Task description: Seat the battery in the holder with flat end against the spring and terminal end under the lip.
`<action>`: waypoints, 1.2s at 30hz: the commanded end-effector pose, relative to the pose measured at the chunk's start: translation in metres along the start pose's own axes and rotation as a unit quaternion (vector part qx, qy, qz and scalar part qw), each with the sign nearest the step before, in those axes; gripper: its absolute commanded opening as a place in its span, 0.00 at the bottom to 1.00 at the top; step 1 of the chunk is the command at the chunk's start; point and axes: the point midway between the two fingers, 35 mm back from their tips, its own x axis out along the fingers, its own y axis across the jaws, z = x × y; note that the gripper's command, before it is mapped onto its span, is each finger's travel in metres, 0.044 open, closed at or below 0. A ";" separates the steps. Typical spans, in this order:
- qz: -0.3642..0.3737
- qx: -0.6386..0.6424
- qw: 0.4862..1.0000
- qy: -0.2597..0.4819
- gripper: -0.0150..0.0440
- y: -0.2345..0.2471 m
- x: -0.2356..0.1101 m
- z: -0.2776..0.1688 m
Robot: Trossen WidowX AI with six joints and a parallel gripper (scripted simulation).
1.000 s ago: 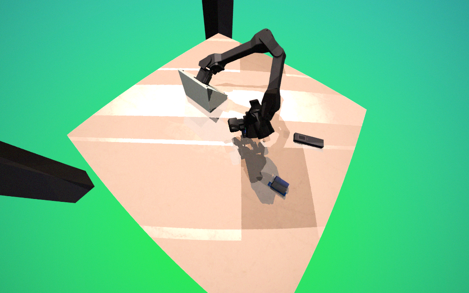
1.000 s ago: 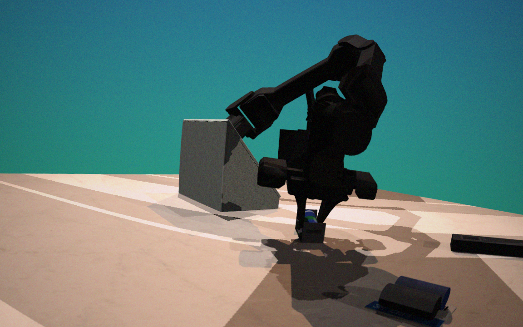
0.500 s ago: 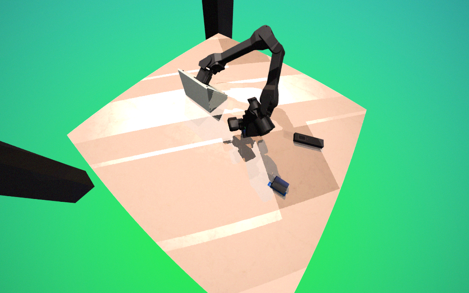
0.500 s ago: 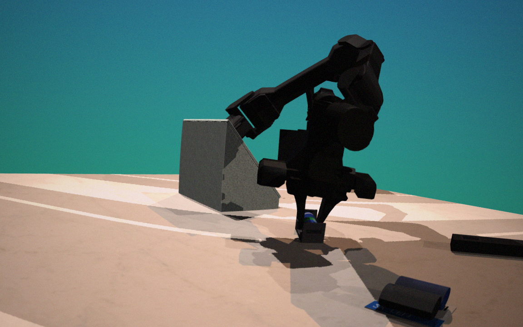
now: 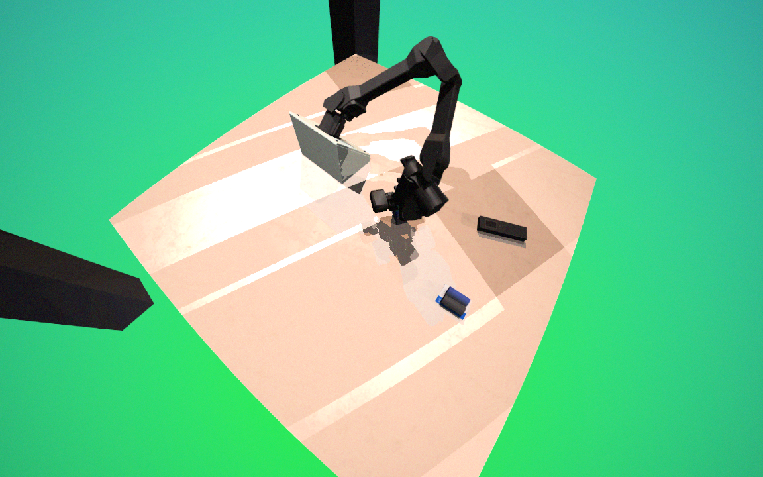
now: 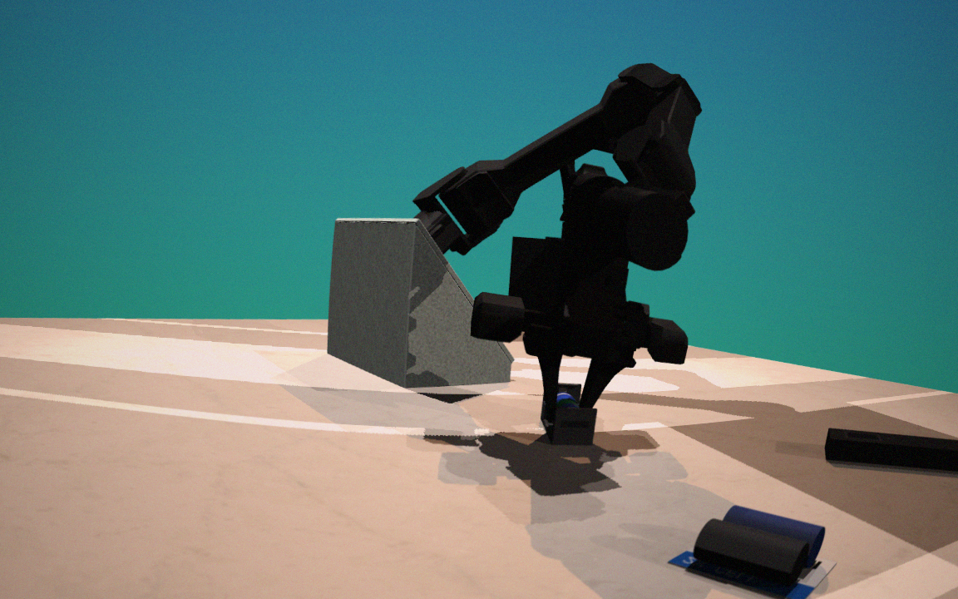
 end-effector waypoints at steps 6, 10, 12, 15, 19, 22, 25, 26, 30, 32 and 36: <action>-0.002 0.000 1.000 -0.009 0.40 0.001 0.000 -0.003; -0.001 0.000 1.000 -0.010 0.40 0.001 0.001 -0.006; -0.001 0.000 1.000 -0.010 0.40 0.001 0.001 -0.008; -0.001 0.000 1.000 -0.011 0.40 0.001 0.001 -0.010; 0.000 0.000 1.000 -0.011 0.40 0.001 0.001 -0.012; 0.000 0.000 1.000 -0.011 0.40 0.001 0.001 -0.012; -0.001 0.000 1.000 -0.011 0.40 0.001 0.001 -0.012; -0.001 0.000 1.000 -0.012 0.40 0.001 0.001 -0.012; -0.001 0.000 1.000 -0.012 0.40 0.001 0.001 -0.012; -0.001 0.000 1.000 -0.012 0.40 0.001 0.001 -0.012; -0.001 0.000 1.000 -0.012 0.53 0.001 0.001 -0.012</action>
